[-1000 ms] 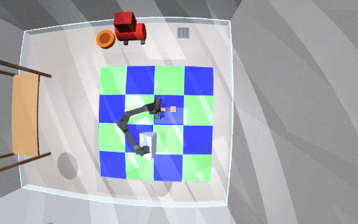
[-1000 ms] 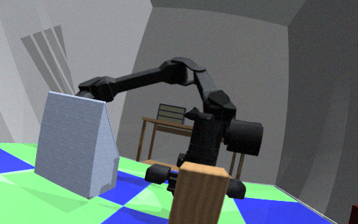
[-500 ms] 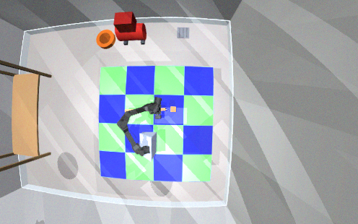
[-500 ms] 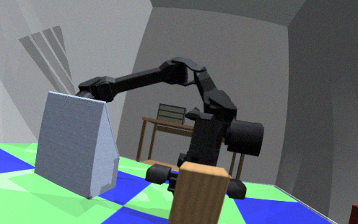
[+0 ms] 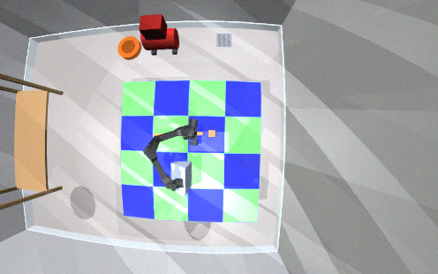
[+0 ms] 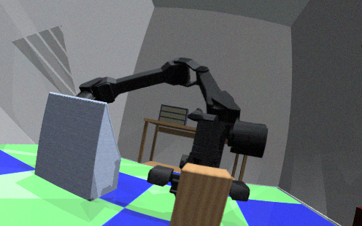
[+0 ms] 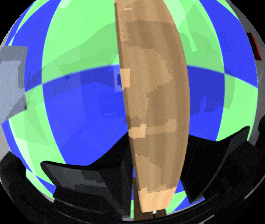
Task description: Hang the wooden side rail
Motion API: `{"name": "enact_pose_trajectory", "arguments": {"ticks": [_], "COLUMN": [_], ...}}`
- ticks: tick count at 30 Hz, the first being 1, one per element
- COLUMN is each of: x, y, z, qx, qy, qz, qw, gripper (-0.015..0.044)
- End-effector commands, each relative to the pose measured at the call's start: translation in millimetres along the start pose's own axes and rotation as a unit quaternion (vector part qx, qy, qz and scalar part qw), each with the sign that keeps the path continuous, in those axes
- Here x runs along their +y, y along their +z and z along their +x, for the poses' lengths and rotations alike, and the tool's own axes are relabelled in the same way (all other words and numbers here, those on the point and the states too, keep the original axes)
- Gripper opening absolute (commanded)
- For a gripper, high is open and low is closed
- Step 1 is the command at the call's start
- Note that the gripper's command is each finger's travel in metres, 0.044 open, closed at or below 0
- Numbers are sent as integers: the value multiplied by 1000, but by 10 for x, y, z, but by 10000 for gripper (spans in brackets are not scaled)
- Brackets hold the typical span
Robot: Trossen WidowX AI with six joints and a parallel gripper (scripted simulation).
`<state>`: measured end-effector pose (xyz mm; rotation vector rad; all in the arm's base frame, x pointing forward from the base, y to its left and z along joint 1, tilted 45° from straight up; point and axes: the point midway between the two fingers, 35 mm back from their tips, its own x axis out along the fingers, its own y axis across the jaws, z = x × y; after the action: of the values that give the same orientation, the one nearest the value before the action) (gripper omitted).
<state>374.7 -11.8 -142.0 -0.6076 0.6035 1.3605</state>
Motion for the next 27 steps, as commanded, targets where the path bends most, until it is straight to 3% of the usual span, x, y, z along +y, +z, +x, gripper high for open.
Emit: {"name": "enact_pose_trajectory", "arguments": {"ticks": [1, 27], "x": [-43, -21], "y": [-49, -77], "z": [-70, -45], "qx": [3, 3], "qy": [-9, -9], "qz": [2, 2], "qw": [1000, 1000], "gripper": [0, 0]}}
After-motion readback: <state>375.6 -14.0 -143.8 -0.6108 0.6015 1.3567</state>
